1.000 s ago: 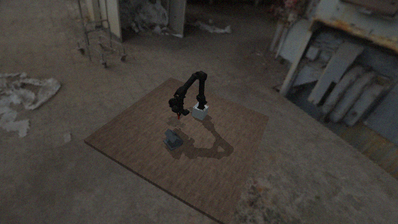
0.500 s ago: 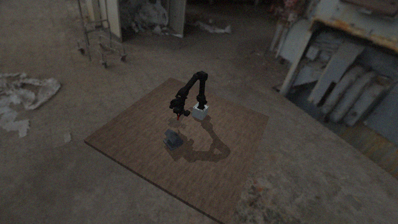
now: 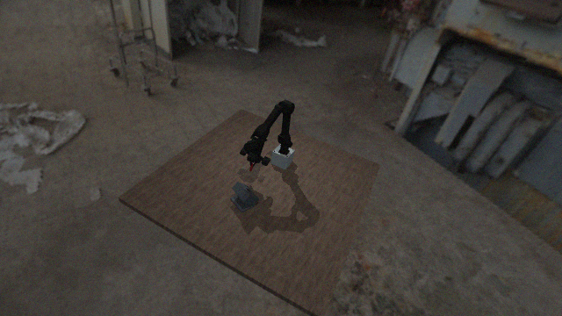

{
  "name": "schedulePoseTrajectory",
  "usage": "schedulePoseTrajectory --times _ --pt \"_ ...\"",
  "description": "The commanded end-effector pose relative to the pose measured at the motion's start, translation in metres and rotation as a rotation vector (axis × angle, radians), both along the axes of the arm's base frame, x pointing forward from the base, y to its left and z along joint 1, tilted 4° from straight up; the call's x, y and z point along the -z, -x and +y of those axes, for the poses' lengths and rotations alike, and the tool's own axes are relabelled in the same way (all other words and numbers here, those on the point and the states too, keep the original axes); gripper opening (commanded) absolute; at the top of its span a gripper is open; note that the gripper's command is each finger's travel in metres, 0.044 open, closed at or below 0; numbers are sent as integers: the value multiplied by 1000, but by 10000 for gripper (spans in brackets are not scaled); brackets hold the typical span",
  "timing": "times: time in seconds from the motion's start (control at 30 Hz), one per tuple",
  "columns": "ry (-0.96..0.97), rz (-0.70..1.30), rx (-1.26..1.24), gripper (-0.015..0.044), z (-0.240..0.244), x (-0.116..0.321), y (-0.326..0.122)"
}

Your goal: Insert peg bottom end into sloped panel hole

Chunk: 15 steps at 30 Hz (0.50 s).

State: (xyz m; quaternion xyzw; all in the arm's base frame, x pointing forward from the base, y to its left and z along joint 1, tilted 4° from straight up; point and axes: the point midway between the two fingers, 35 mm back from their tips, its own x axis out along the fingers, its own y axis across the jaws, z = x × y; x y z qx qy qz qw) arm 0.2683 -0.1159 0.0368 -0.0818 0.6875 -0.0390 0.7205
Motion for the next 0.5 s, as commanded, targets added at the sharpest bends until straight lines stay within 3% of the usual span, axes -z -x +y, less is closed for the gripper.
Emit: schedulePoseTrajectory --times 0.0,0.47 --pt "23 -10 -45 0 4 -1 -3" --pt "91 -43 -182 0 15 -2 -15"
